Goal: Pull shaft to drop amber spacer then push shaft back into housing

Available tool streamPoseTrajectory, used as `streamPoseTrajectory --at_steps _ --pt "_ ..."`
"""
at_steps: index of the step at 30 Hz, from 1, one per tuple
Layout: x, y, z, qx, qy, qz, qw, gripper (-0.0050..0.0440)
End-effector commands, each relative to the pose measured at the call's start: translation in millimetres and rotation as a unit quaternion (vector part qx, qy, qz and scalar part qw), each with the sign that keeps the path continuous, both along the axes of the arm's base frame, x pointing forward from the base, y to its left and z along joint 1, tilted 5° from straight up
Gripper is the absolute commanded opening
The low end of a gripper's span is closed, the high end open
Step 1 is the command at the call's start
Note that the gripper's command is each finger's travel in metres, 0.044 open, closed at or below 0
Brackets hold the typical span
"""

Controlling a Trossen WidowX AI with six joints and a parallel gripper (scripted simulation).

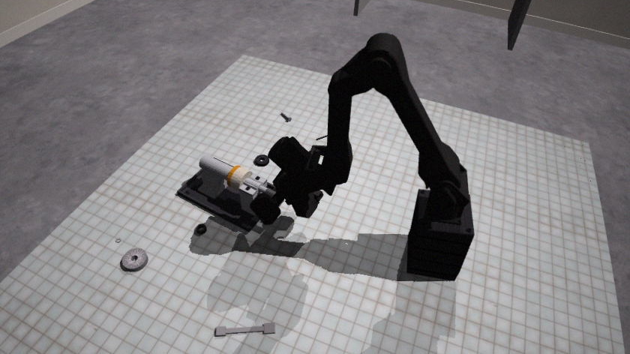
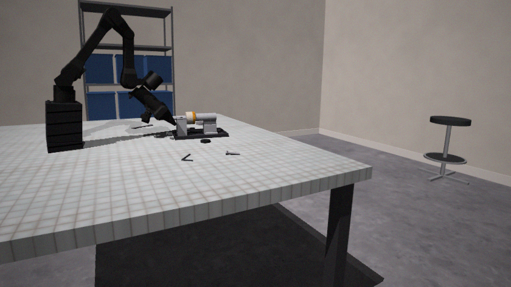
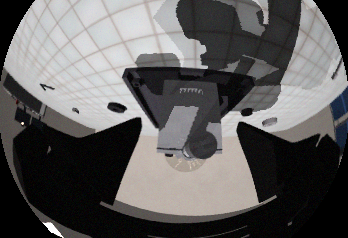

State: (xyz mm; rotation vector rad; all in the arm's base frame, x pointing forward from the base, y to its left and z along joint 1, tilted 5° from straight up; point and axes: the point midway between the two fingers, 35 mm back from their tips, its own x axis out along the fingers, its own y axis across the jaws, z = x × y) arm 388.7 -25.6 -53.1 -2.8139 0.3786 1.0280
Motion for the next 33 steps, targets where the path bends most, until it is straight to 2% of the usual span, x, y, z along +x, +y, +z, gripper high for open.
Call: streamPoseTrajectory --at_steps 1,15,28,33 --pt "2.4 -0.4 -3.0 -0.001 0.001 0.002 1.000 0.0440" --pt "2.4 -0.4 -3.0 -0.001 0.001 0.002 1.000 0.0440" --pt "2.0 -0.6 -2.7 0.000 0.001 0.000 1.000 0.0128" --pt "2.0 -0.6 -2.7 0.000 0.001 0.000 1.000 0.0121"
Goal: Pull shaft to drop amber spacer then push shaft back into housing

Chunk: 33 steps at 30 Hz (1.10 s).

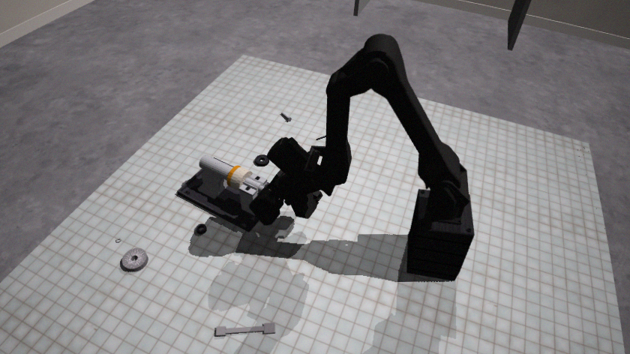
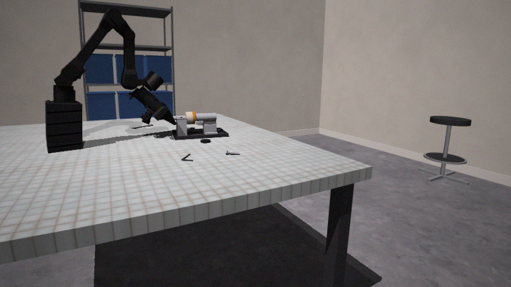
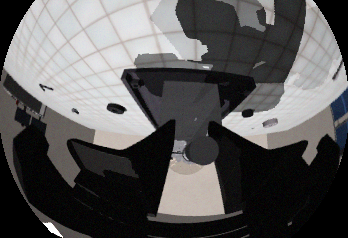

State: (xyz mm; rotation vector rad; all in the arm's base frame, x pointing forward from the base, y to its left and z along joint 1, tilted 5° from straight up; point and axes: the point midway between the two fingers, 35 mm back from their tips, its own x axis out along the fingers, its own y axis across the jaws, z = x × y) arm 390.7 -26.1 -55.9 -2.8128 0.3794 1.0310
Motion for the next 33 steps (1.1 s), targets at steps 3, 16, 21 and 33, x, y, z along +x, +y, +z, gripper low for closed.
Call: streamPoseTrajectory --at_steps 3,16,21,33 --pt "0.0 0.0 0.0 0.000 0.000 0.000 1.000 0.0101" --pt "0.0 0.0 0.0 0.000 0.000 0.000 1.000 0.0028" --pt "-1.6 0.4 -0.1 -0.001 0.000 0.002 1.000 0.0000" --pt "-7.4 2.1 -0.6 -0.001 0.000 0.002 1.000 0.0000"
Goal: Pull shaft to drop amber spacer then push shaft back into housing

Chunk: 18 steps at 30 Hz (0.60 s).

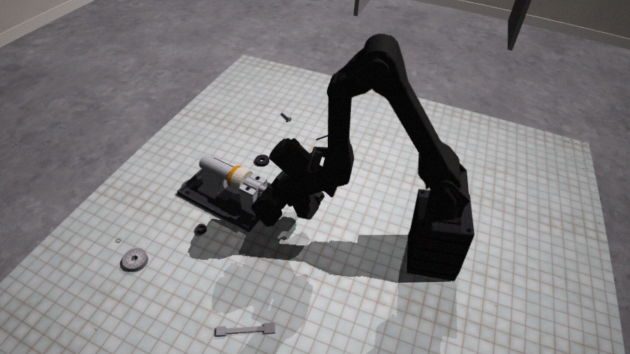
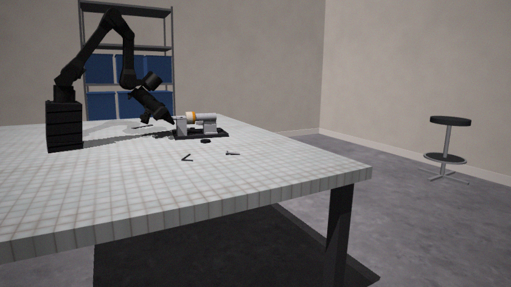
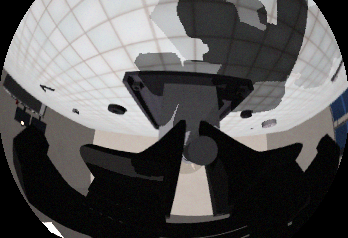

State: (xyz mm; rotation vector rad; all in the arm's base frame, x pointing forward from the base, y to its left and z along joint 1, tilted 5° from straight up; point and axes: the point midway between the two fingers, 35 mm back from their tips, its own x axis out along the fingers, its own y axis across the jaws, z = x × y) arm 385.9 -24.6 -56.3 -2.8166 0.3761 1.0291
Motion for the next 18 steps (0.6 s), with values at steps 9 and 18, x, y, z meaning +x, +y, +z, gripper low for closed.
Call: streamPoseTrajectory --at_steps 9,18 --pt "-7.7 2.0 -0.6 0.000 0.001 0.001 1.000 0.0000" --pt "-11.7 3.1 -0.9 0.000 0.001 0.001 1.000 0.0000"
